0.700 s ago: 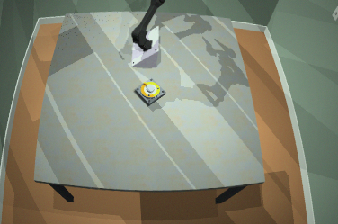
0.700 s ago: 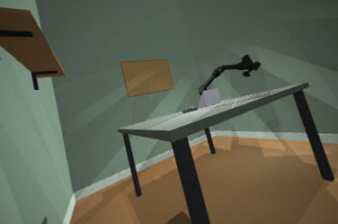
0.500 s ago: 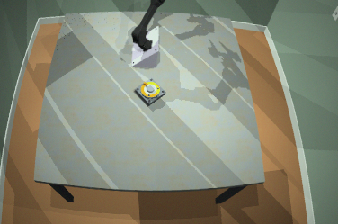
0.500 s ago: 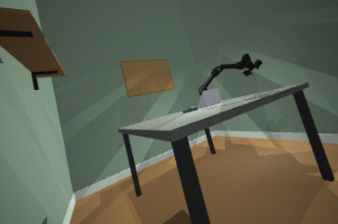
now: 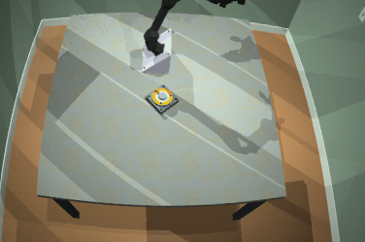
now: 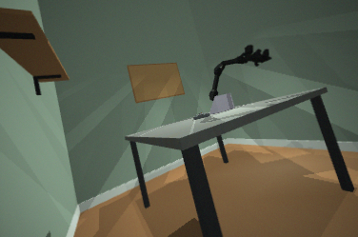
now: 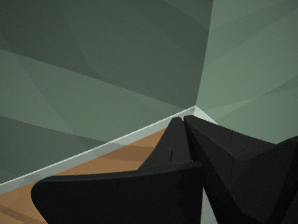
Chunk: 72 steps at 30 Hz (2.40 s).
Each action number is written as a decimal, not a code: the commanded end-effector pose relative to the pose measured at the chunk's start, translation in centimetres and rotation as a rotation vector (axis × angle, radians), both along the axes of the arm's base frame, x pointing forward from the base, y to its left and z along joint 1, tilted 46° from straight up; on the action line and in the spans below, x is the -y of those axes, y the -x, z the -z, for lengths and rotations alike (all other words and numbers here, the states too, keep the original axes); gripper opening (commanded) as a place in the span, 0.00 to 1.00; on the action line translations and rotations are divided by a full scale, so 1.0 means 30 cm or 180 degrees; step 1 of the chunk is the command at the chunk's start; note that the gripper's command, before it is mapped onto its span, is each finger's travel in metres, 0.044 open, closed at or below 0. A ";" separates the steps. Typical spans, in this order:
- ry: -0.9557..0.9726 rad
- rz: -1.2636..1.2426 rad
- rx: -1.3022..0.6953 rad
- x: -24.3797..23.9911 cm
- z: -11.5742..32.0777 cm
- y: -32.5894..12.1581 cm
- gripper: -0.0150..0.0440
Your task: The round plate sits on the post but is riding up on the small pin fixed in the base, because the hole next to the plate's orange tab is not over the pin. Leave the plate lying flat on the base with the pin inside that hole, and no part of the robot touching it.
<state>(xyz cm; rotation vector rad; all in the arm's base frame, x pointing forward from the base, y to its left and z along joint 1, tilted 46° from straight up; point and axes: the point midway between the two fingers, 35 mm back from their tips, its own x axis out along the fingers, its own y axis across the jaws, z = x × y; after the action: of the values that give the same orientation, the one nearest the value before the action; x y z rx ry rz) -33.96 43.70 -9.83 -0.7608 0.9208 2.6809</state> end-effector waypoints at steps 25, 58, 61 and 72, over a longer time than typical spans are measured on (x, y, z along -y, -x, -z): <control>0.2590 0.4605 0.2628 0.376 -0.090 -1.603 0.25; 0.4673 0.6402 0.4520 1.421 -0.272 -1.876 0.25; 0.4673 0.6402 0.4520 1.424 -0.270 -1.877 0.25; 0.4673 0.6402 0.4523 1.452 -0.303 -1.908 0.25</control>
<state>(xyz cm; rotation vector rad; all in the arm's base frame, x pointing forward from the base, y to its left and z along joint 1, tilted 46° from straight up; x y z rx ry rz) 22.85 0.48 -1.17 -0.7098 1.4336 -0.5200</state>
